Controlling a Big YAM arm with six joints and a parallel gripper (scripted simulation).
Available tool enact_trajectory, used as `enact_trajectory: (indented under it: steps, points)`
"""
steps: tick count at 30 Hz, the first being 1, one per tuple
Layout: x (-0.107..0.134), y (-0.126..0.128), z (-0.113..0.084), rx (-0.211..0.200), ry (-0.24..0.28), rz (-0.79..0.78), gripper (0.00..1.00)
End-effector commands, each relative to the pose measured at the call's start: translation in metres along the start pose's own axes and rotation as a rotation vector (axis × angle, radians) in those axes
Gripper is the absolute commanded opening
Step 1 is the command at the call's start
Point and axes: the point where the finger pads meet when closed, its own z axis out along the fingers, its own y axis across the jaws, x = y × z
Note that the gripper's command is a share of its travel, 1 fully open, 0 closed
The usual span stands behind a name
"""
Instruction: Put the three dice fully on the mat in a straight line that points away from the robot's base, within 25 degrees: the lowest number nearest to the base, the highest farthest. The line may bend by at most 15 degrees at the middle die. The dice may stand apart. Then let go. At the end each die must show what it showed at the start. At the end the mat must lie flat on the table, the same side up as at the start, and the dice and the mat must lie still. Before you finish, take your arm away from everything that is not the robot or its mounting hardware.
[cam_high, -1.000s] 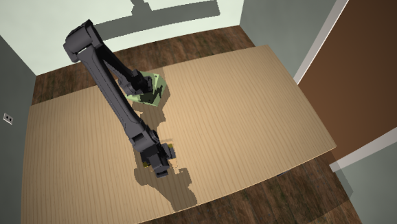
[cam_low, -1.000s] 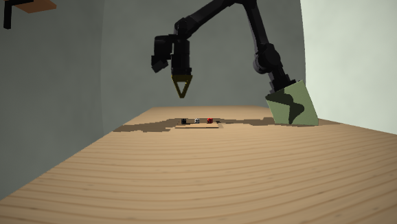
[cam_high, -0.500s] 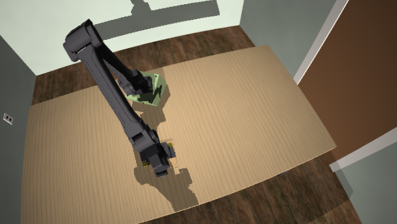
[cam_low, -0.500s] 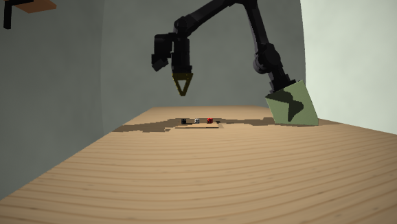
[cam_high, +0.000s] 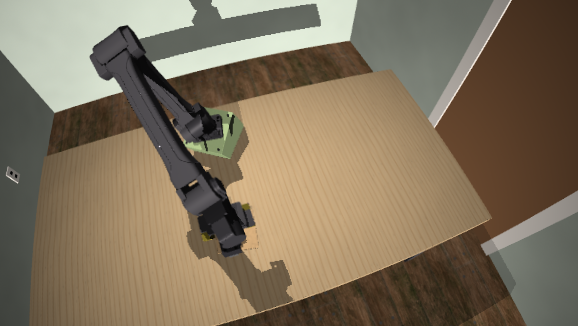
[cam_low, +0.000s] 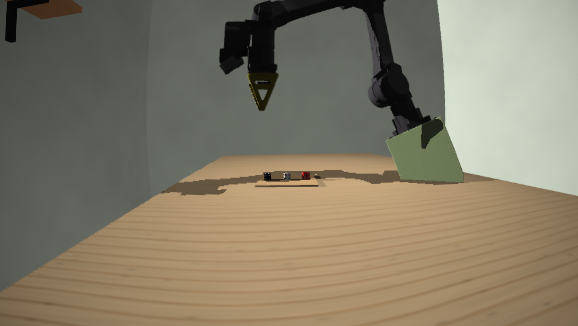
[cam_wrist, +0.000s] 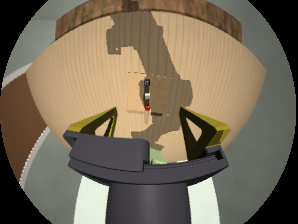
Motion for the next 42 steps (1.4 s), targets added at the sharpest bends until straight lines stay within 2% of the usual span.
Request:
enact_trajectory:
  steps: [1,4,5,8,42]
  points:
    - [-0.017,0.002,-0.038,-0.017,-0.062,0.024,1.00]
    - [-0.012,0.002,-0.037,-0.015,-0.052,0.021,1.00]
    - [0.006,0.005,-0.018,-0.005,0.007,0.002,1.00]
    - [-0.006,0.004,-0.032,-0.011,-0.028,0.013,1.00]
    - [-0.007,0.004,-0.032,-0.012,-0.028,0.014,1.00]
